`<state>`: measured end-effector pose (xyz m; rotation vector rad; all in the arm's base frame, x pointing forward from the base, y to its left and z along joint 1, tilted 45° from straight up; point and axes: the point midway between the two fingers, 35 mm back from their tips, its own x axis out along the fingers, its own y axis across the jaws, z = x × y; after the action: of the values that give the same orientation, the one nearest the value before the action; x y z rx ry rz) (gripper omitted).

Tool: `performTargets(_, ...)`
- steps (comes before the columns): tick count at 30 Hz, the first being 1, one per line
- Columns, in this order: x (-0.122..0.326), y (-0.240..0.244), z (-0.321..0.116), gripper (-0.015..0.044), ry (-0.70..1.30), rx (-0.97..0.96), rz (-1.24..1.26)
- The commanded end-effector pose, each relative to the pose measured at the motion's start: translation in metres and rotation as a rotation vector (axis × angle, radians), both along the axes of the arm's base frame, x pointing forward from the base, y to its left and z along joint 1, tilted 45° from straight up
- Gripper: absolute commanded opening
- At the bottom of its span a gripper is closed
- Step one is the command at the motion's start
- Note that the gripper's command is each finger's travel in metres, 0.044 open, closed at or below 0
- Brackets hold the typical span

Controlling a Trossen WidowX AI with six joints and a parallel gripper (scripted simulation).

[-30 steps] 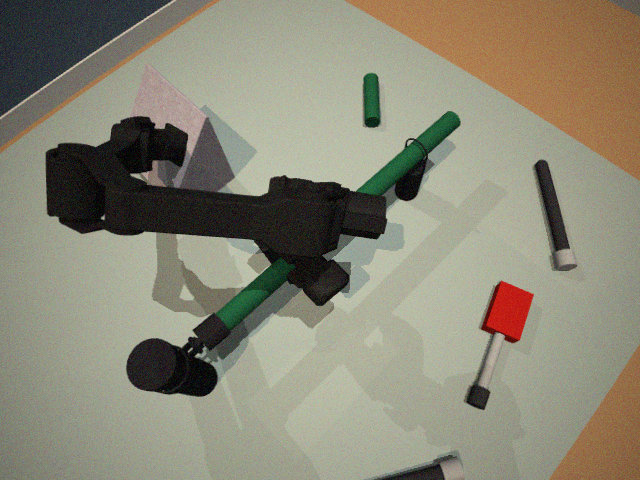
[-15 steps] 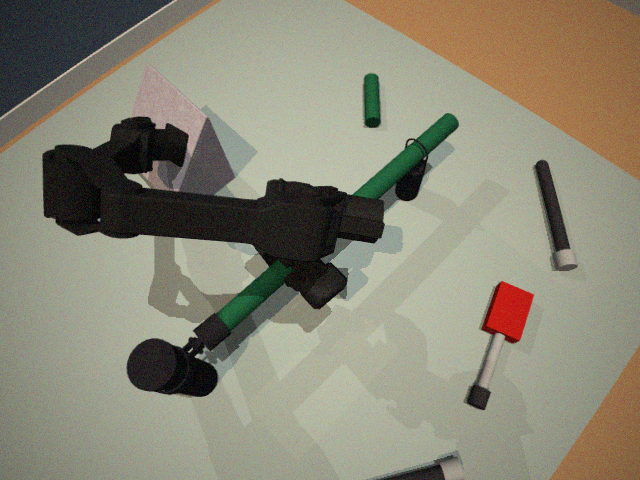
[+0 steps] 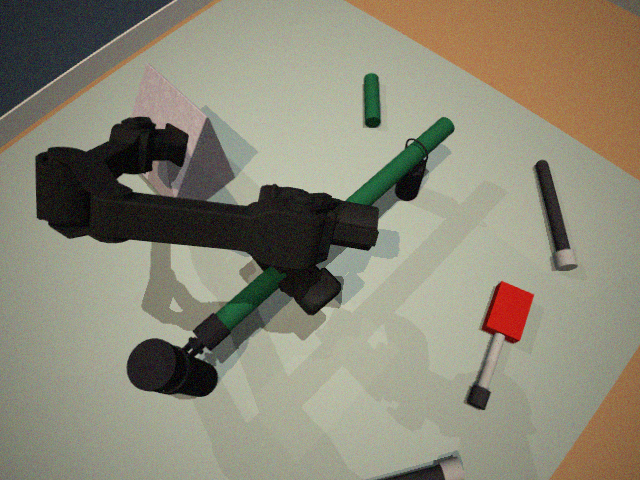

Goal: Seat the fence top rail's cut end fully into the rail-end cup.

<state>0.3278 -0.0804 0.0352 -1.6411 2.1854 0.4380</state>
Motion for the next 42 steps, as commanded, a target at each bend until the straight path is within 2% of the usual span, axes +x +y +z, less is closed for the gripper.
performTargets(1, 0.003, 0.001, 0.010, 0.0000, -0.016, -0.005, 0.016)
performTargets(22, 0.000, -0.005, 0.007, 0.0000, 0.002, 0.001, 0.001)
performTargets(32, 0.000, -0.004, 0.006, 0.0262, 0.002, 0.001, 0.001)
performTargets(38, 0.006, 0.016, 0.006, 0.0420, -0.009, 0.007, 0.001)
performTargets(39, 0.007, 0.021, 0.006, 0.0440, -0.011, 0.009, 0.001)
performTargets(42, 0.010, 0.037, 0.006, 0.0440, -0.019, 0.011, 0.000)
